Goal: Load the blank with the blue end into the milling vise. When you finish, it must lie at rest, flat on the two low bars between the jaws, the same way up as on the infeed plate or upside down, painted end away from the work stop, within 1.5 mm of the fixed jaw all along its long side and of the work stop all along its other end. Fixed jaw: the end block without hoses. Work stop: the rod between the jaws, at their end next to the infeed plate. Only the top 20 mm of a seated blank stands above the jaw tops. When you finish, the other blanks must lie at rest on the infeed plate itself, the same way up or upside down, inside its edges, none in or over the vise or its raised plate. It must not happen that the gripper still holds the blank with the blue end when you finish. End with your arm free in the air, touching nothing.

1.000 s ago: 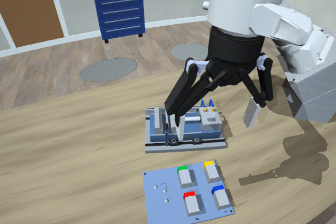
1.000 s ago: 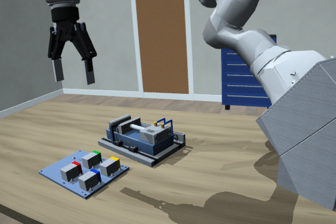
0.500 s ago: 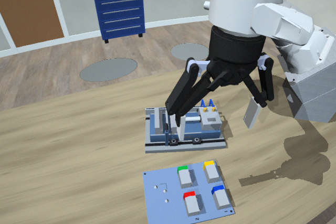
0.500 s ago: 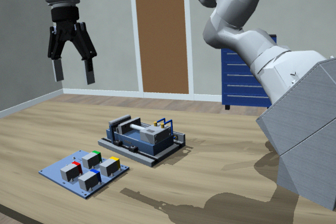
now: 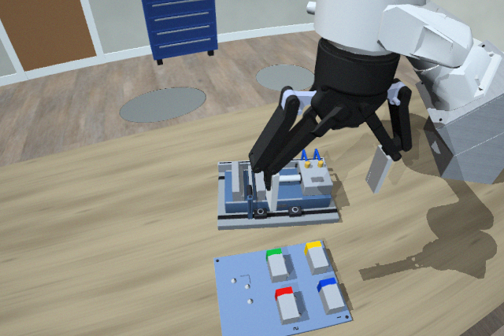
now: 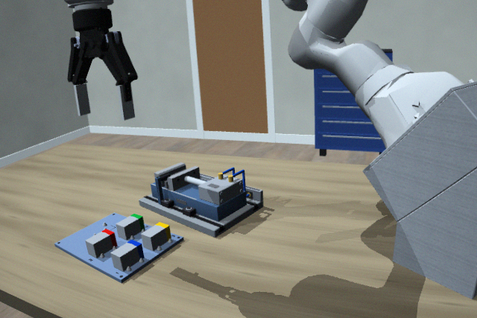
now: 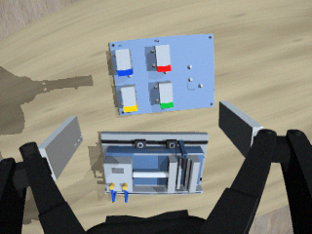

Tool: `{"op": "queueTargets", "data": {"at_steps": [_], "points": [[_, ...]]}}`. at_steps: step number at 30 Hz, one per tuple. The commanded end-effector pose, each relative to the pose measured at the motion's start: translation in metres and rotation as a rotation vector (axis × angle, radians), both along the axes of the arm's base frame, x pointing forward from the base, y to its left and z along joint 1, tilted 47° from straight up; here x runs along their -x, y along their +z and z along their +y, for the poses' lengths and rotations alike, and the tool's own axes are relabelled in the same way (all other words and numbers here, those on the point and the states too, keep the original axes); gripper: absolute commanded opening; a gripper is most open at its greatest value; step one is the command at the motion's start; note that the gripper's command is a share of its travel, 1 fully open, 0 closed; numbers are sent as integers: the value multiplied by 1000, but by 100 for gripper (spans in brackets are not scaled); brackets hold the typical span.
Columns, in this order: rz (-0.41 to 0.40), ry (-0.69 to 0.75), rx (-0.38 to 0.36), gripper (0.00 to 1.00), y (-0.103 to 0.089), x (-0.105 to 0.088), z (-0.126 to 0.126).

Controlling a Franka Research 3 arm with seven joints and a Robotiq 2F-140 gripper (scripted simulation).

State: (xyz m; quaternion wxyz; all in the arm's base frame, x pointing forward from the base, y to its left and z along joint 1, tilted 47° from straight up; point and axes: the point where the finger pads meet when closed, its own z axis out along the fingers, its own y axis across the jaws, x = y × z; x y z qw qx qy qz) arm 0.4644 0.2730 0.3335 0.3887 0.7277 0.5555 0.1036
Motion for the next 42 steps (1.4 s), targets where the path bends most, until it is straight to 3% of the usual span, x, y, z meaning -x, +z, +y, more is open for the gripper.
{"op": "queueTargets", "data": {"at_steps": [1,15,20,42], "points": [[0,0,0,100,0,1,1],[0,0,0,100,-1,1,1],[0,0,0,100,-7,42,-42],[0,0,0,100,-6,38,-38]]}}
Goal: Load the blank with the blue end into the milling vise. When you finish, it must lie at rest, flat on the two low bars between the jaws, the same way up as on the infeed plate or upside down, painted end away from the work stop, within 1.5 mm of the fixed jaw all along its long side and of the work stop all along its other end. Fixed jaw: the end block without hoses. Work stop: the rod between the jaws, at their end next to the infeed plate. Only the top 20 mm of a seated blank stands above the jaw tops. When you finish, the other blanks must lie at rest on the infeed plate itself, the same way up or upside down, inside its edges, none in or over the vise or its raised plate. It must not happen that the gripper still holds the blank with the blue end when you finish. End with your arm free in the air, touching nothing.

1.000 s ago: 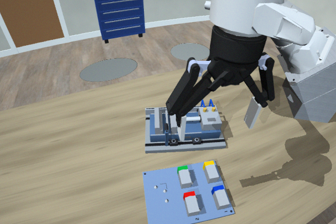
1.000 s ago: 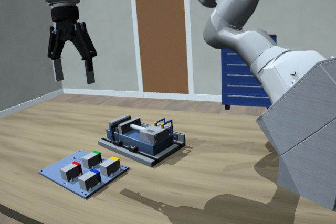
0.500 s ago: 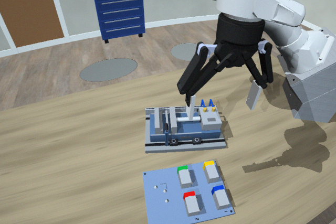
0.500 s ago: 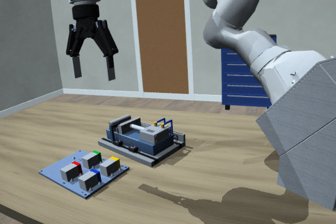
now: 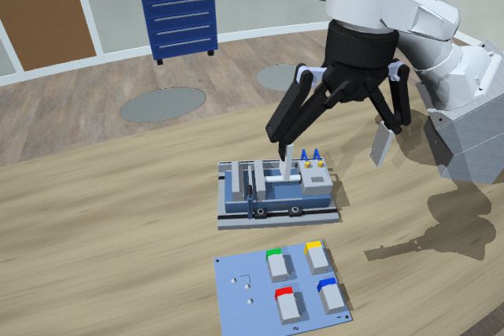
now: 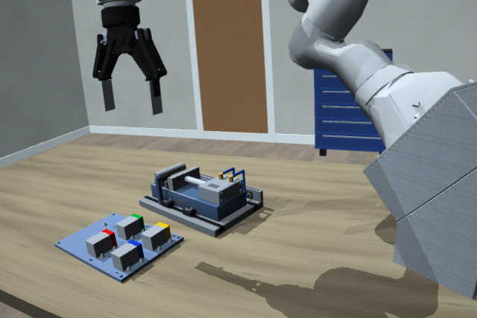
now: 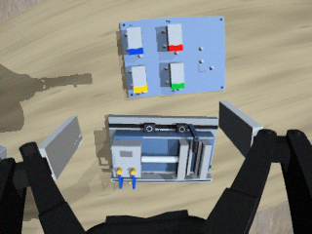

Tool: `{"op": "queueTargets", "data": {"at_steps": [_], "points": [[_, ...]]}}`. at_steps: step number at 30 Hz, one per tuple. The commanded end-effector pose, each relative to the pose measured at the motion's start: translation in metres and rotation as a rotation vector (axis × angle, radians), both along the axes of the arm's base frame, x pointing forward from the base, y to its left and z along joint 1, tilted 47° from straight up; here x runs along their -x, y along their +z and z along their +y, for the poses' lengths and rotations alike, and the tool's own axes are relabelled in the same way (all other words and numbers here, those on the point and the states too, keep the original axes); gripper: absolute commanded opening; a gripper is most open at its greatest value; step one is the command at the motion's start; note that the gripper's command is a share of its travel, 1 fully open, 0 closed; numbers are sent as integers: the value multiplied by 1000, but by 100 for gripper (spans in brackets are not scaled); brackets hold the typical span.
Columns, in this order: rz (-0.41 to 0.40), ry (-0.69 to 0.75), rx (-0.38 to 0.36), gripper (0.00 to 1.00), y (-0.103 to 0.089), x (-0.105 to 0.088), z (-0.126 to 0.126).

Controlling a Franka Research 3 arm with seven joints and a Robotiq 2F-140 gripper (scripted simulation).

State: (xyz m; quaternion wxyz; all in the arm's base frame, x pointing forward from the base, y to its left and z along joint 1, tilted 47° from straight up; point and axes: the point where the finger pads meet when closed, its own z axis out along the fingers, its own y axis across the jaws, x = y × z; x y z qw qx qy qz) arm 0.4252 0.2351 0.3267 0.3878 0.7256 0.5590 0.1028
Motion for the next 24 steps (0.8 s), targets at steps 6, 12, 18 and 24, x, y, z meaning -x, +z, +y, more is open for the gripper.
{"op": "queueTargets", "data": {"at_steps": [6,12,18,24], "points": [[-4,-7,-2,100,1,-1,-1],[-4,-7,-2,100,1,-6,3],[-4,-7,-2,100,1,-6,3],[-4,-7,-2,100,1,-6,3]]}}
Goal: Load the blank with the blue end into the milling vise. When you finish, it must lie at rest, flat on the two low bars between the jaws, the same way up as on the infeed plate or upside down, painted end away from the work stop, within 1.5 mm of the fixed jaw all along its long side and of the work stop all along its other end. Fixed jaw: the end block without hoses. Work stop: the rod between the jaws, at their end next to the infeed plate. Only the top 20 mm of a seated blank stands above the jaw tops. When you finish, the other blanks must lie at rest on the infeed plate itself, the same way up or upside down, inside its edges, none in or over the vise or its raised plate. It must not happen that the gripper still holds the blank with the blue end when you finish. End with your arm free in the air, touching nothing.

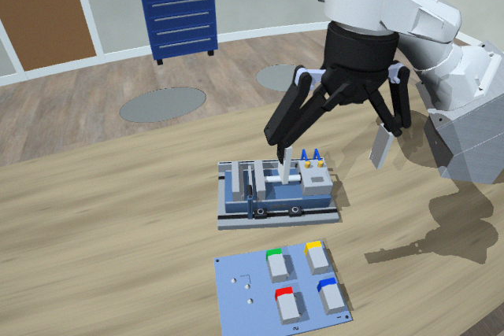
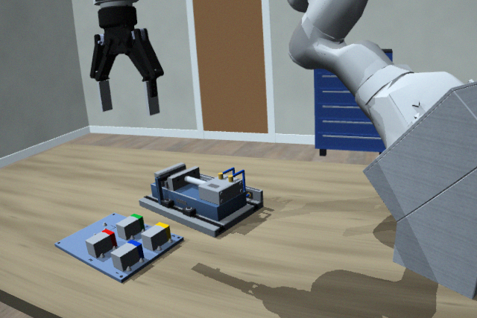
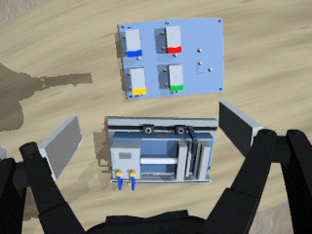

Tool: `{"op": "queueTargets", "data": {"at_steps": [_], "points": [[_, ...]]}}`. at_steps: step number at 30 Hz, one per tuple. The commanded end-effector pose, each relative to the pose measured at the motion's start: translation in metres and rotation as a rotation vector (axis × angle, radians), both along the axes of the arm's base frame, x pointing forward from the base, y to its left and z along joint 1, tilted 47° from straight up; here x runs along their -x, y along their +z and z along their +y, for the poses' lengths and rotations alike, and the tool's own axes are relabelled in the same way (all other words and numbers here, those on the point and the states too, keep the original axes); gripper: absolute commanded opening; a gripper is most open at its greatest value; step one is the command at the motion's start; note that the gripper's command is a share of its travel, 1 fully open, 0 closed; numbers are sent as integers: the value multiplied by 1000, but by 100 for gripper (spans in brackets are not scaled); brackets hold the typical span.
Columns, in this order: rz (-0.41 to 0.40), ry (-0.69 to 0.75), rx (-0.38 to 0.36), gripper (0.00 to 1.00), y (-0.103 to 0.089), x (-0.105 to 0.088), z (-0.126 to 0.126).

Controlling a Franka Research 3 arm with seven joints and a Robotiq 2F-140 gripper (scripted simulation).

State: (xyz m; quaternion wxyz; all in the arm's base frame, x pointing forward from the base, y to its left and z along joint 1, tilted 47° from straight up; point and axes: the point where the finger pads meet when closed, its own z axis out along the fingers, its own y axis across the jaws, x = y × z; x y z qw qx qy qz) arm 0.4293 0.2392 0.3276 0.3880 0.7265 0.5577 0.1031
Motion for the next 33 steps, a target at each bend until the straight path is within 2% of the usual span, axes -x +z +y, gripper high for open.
{"op": "queueTargets", "data": {"at_steps": [1,33], "points": [[-1,-1,0,100,0,-1,0],[0,-2,0,100,0,-2,2]]}}
